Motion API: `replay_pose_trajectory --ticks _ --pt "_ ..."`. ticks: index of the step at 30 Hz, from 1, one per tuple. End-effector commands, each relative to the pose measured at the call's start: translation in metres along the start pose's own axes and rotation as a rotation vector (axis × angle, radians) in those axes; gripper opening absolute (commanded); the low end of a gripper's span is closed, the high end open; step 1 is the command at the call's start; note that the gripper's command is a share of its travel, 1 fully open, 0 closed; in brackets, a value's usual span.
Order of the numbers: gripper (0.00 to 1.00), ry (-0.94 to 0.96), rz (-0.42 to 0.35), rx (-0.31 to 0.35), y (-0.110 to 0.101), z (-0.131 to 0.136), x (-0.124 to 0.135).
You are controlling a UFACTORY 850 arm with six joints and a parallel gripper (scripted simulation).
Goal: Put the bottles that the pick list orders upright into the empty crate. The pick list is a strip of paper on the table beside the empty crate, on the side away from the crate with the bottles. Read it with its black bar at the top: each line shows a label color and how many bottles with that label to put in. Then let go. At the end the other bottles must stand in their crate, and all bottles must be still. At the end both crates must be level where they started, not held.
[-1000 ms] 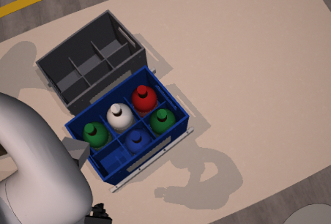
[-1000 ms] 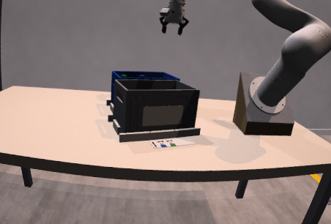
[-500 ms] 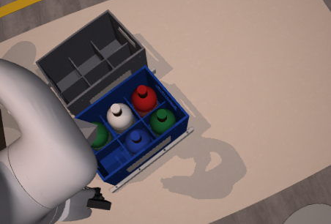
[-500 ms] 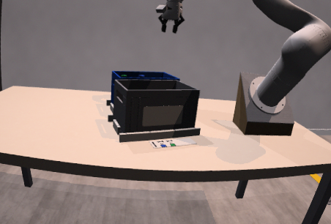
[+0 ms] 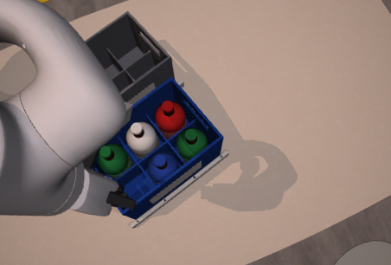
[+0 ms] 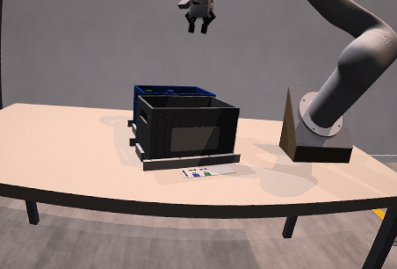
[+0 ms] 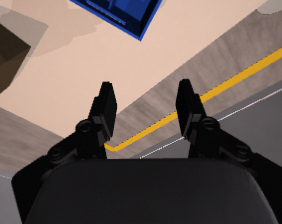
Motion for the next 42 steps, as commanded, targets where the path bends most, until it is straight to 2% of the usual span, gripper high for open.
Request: replay_pose_trajectory --ticks 1,23,26,28,42 --pt "0.65 0.038 -0.007 0.003 -0.005 -0.002 -0.015" --pt "0.65 0.191 -0.028 0.006 -0.018 -0.023 -0.106" --pt "0.65 0.191 -0.028 0.006 -0.019 -0.024 -0.109" --pt "0.65 0.252 -0.036 0.008 -0.019 -0.027 -0.119" --pt "0.65 0.347 -0.046 0.012 -0.022 -0.050 -0.177"
Point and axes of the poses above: the point where the finger pads meet when closed, its own y axis out along the fingers, its own z axis across the jaws, x = y × z, the point moved 7 cm from there along -y, back along the fingers, and after that the axes turned 4 degrees about -y, right-handed, at the moved point
